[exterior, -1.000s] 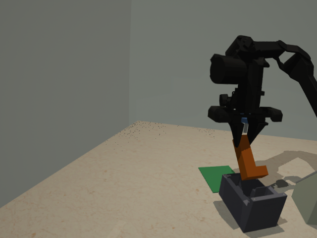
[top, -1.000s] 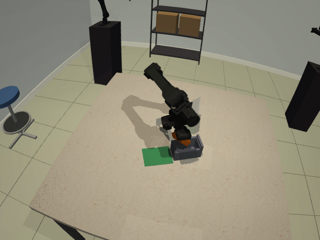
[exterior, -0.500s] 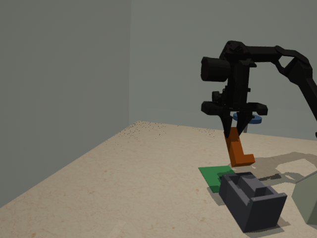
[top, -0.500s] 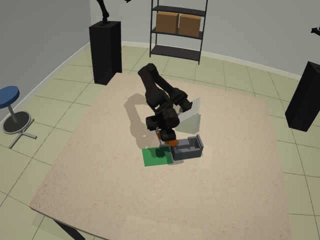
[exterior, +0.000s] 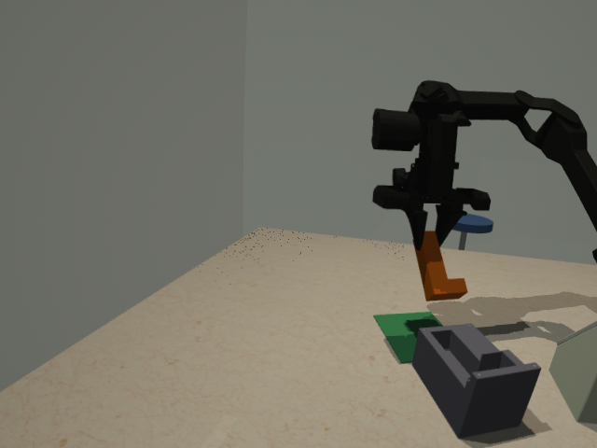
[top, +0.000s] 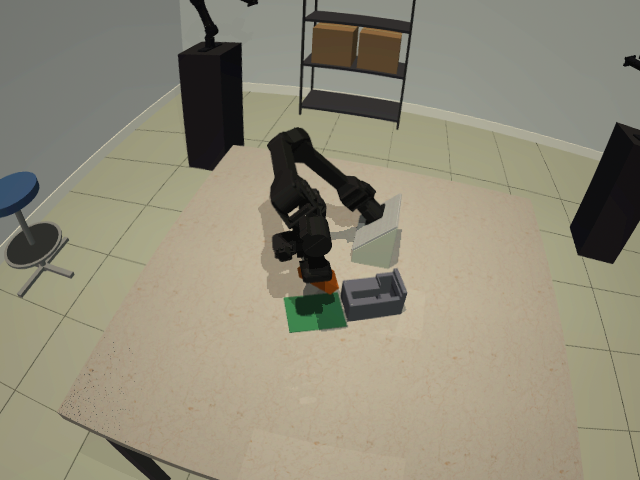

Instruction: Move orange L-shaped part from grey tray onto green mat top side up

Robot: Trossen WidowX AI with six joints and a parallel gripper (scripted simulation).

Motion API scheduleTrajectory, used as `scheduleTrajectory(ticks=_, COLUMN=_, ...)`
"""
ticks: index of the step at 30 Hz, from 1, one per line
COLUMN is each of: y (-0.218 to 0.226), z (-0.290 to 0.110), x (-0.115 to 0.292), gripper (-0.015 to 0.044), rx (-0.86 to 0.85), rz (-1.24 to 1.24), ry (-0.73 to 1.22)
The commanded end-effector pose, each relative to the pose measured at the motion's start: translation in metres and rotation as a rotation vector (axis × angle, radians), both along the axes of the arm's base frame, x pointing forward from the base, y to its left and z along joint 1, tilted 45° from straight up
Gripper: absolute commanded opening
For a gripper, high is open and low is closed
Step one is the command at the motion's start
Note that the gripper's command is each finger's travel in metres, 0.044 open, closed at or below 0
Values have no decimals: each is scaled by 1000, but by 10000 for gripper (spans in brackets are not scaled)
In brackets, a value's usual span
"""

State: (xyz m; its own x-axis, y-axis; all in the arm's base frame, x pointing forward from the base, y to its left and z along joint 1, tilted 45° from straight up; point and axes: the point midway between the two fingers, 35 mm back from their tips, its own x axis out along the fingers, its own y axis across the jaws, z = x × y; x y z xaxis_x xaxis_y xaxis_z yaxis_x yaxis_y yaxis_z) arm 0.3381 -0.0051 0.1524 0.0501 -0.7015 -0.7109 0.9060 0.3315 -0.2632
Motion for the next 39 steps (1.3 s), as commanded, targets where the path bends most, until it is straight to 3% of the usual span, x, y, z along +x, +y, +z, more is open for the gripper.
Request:
scheduleTrajectory(ticks=1, y=-3, z=3, x=1, gripper=0, rx=-3, rz=5, ry=-7)
scheduleTrajectory(ticks=39, y=-44, z=-38, x=5, gripper=0, rx=-5, rz=5, ry=-8)
